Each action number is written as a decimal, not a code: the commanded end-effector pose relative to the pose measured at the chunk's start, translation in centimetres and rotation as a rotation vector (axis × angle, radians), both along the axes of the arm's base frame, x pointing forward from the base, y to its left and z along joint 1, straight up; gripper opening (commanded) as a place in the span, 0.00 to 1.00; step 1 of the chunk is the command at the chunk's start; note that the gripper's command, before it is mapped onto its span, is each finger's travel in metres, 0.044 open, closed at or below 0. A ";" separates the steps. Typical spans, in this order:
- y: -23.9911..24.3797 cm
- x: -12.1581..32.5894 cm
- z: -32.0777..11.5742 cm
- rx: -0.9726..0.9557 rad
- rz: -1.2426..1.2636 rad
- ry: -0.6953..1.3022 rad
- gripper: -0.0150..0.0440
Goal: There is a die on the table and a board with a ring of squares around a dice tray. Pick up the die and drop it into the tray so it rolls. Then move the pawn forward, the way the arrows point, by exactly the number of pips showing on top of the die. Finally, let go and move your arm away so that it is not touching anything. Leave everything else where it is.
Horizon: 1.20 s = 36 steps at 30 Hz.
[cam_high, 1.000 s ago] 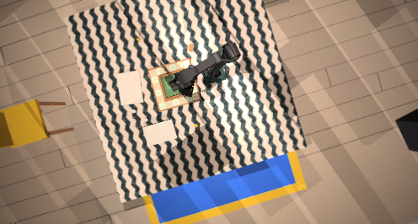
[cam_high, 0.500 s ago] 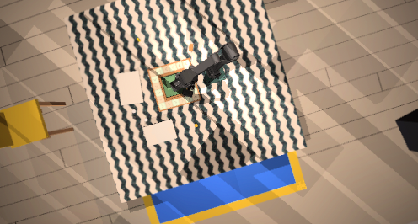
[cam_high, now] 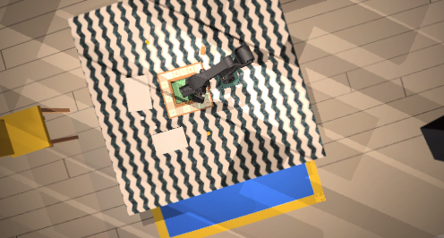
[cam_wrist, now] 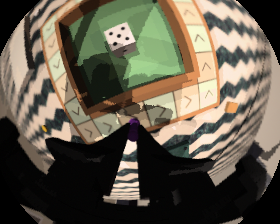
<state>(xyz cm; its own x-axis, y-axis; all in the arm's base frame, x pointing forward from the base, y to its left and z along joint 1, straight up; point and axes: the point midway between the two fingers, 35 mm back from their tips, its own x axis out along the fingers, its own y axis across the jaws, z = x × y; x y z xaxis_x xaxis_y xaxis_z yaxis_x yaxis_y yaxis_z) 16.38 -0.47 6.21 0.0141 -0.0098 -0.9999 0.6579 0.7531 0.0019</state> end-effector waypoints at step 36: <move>-2.8 2.4 9.7 0.004 -0.013 -0.008 0.25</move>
